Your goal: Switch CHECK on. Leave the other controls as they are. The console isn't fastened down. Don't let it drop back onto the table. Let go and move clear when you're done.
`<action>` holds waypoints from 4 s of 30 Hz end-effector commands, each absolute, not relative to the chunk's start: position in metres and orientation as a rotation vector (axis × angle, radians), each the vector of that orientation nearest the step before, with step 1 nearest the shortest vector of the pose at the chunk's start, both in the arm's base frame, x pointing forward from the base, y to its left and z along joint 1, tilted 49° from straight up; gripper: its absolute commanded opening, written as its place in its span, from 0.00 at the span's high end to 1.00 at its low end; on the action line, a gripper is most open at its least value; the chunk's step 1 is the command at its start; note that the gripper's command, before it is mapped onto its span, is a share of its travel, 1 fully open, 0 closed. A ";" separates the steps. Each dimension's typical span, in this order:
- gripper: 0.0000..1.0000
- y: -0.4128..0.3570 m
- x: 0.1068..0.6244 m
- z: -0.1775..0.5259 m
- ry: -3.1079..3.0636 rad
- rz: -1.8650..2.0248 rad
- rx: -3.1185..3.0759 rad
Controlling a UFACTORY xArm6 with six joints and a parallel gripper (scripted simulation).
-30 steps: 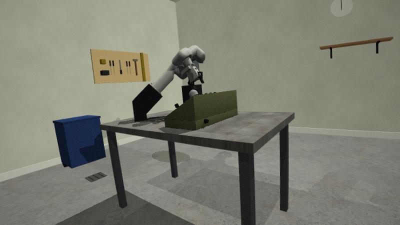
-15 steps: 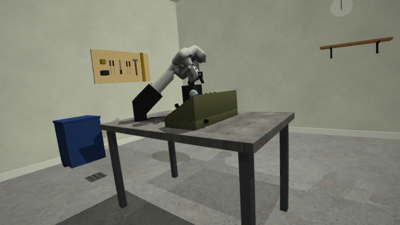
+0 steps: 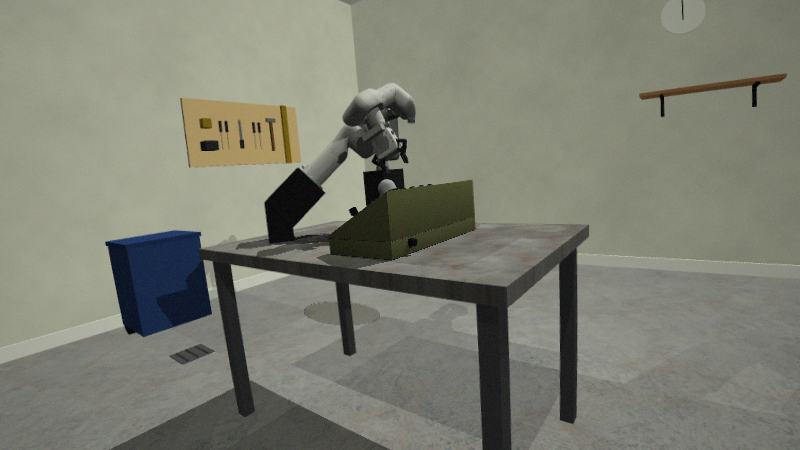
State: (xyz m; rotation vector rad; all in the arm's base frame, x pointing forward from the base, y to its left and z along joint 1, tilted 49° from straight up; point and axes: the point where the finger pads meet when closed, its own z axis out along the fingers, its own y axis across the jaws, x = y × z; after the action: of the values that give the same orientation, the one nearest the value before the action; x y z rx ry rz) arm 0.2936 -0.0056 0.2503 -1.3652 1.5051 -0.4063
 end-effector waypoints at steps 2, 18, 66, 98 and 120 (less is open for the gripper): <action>0.00 -0.026 0.300 0.247 1.424 -0.465 -1.446; 0.00 -0.111 0.315 0.205 1.129 -0.712 -1.757; 0.00 -0.213 0.287 0.020 0.322 -1.221 -2.183; 0.00 -0.213 0.287 0.020 0.322 -1.221 -2.183; 0.00 -0.213 0.287 0.020 0.322 -1.221 -2.183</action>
State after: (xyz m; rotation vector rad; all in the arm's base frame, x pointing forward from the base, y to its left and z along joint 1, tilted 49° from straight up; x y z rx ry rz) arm 0.2874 -0.2123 0.0197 -2.1816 0.3226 -1.2180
